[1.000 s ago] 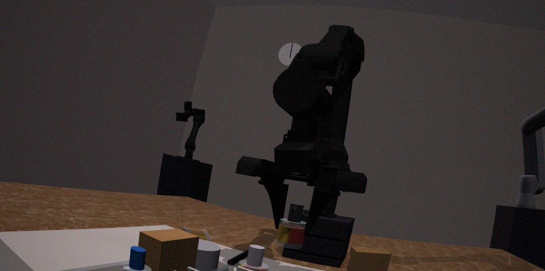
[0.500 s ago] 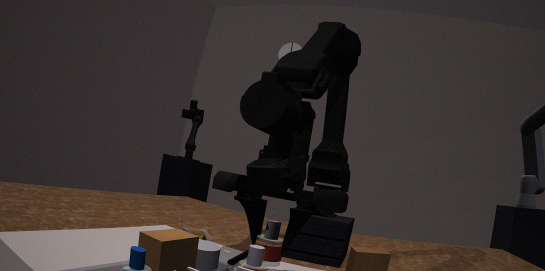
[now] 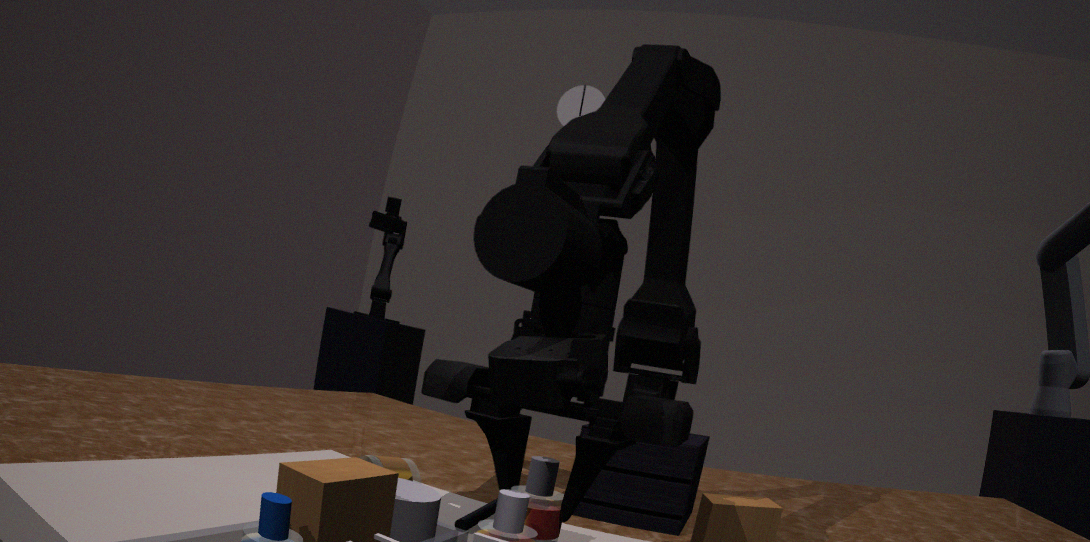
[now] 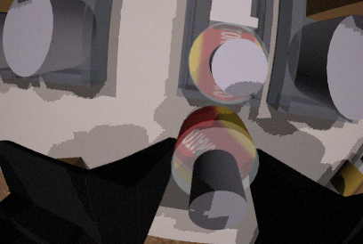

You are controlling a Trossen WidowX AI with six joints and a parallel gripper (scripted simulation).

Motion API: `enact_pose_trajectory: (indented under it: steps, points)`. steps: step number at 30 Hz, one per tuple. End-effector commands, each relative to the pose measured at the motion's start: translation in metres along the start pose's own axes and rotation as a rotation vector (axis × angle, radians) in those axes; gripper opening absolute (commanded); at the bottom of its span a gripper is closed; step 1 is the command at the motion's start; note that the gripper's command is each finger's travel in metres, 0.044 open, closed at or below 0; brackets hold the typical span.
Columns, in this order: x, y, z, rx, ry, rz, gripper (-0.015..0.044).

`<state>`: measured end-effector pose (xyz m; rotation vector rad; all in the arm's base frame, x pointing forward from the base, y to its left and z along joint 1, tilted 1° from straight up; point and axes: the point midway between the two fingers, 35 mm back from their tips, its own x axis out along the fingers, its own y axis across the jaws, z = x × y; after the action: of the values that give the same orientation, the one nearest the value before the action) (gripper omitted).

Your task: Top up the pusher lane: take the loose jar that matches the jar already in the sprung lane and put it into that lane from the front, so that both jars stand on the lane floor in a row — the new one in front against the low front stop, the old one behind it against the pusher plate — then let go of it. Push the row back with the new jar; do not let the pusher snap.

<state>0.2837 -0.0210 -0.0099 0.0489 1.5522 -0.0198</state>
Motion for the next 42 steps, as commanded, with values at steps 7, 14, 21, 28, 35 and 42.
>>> enact_pose_trajectory:
  steps: [7,14,21,28,35,42]
  points:
    - [-0.001,-0.001,0.006,-0.003,-0.005,-0.005,0.0]
    - [-0.001,-0.001,0.009,-0.003,-0.005,-0.005,0.0]
    - [-0.001,-0.001,0.012,-0.003,-0.005,-0.005,0.0]
    - [-0.001,-0.001,0.015,-0.003,-0.006,-0.005,0.0]
    - [-0.001,-0.001,0.018,-0.003,-0.006,-0.005,0.0]
    - [-0.001,-0.001,0.021,-0.003,-0.006,-0.005,0.0]
